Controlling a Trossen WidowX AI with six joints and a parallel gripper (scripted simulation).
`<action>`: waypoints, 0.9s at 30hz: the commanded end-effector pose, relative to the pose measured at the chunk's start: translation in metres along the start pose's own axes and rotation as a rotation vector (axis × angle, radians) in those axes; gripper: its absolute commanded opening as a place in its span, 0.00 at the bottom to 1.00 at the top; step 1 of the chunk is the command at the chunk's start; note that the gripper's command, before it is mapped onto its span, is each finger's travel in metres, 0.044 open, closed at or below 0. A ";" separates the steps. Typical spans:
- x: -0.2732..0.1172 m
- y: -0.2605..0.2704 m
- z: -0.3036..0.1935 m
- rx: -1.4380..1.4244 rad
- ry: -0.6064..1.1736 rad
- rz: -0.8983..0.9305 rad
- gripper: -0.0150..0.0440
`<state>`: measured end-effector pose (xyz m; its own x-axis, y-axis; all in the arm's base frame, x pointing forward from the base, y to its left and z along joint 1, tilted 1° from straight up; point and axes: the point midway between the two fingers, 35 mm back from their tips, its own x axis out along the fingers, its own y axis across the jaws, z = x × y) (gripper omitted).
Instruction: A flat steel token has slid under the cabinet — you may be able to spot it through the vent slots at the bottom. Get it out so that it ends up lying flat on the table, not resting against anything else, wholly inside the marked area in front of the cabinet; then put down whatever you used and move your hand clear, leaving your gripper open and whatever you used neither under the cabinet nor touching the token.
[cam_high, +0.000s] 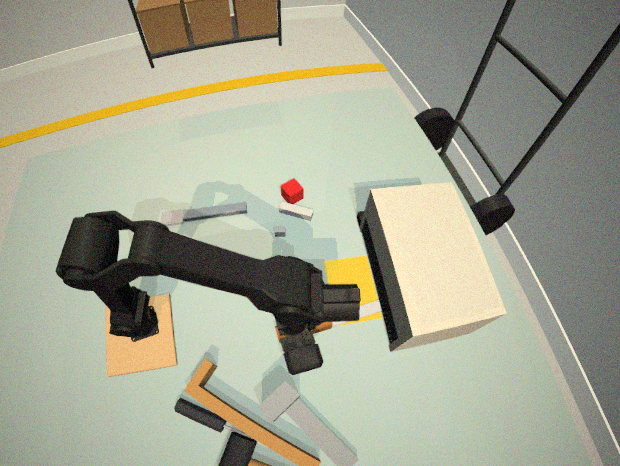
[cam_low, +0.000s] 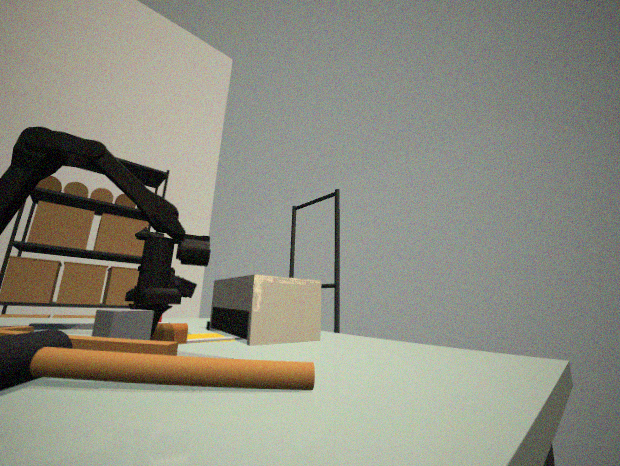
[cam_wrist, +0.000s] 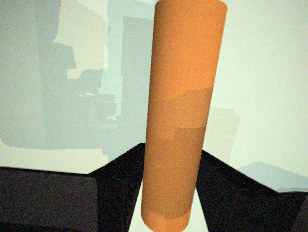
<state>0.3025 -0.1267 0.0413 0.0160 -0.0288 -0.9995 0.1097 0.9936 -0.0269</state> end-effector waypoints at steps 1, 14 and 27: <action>0.001 0.000 -0.005 -0.006 0.000 0.002 0.25; 0.001 0.000 -0.020 -0.006 0.001 0.002 0.25; 0.001 -0.001 -0.036 -0.006 0.002 0.002 0.25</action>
<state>0.2716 -0.1239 0.0403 0.0145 -0.0278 -0.9995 0.1084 0.9938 -0.0260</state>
